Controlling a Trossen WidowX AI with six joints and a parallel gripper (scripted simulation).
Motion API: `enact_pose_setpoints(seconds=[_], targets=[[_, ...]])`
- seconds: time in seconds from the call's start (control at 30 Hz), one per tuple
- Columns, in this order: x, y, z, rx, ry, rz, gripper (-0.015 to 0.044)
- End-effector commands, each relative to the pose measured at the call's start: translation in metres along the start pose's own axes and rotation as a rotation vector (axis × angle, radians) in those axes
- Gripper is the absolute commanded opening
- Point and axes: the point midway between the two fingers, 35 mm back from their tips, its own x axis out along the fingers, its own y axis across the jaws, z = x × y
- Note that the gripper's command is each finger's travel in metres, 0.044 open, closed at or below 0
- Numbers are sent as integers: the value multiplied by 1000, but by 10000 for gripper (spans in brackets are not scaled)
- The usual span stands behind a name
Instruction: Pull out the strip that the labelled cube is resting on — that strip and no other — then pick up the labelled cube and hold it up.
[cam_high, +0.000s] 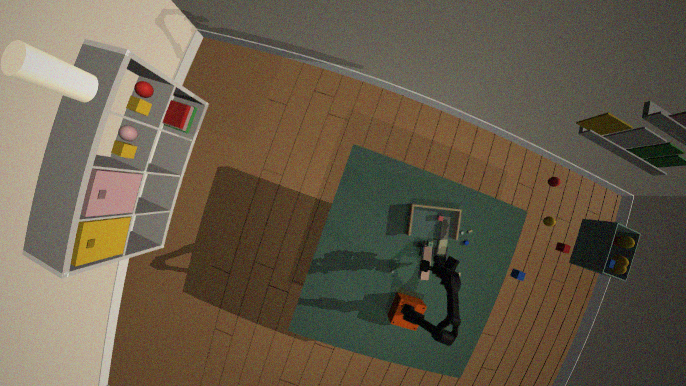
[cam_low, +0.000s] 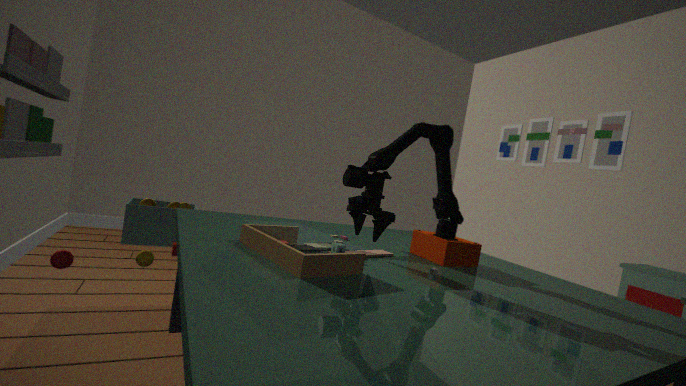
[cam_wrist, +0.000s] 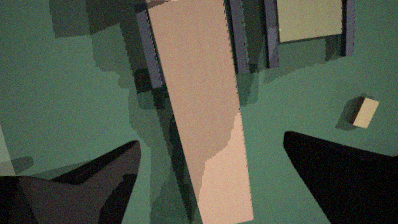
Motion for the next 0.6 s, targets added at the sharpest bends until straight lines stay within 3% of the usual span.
enact_pose_setpoints(seconds=[0.0,0.57], targets=[[-2,2,14,4,-2,1,440],[-12,13,85,4,-7,2,440]])
